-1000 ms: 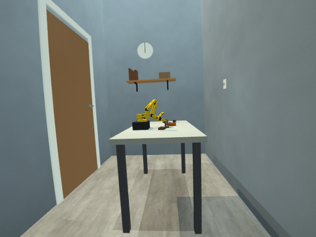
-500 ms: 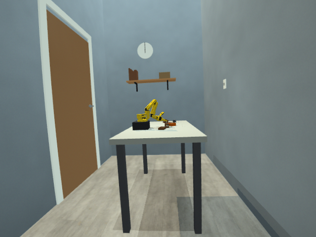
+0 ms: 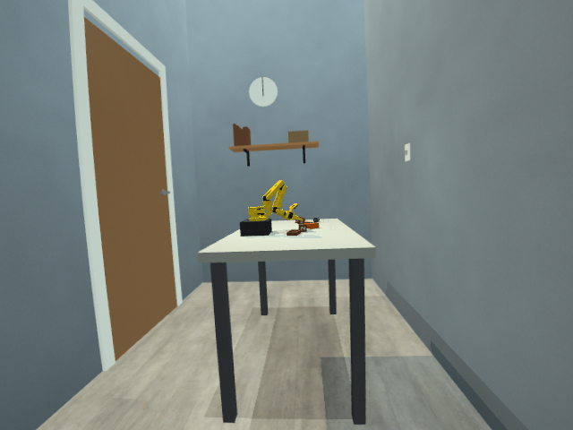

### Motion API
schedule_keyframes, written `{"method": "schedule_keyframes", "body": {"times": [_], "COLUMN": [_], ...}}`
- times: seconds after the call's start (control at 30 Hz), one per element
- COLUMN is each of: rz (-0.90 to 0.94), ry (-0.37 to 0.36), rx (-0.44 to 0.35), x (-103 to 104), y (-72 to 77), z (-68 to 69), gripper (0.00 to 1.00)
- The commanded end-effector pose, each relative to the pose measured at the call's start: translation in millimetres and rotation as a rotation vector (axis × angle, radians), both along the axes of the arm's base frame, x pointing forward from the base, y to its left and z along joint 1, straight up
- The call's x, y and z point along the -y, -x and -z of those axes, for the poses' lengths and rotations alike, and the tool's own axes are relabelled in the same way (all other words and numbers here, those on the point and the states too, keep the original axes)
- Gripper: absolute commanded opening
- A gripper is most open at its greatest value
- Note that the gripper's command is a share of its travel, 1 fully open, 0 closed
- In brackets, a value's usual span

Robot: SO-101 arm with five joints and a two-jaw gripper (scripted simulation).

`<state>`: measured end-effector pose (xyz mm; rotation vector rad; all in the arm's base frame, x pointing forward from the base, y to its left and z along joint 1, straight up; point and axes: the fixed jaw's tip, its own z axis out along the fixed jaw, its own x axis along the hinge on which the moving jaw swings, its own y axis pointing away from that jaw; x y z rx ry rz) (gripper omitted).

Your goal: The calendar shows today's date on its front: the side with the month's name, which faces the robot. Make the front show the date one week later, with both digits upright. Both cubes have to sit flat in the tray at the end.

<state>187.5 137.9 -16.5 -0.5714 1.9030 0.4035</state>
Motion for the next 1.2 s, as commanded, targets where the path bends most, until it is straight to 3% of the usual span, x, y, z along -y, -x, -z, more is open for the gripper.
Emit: {"method": "schedule_keyframes", "body": {"times": [0.0, 1.17], "rz": [0.013, 0.013], "ry": [-0.018, -0.006], "rx": [0.012, -0.007], "x": [1, 1], "y": [-2.9, -2.0], "z": [0.3, 15.1], "gripper": [0.00, 0.00]}}
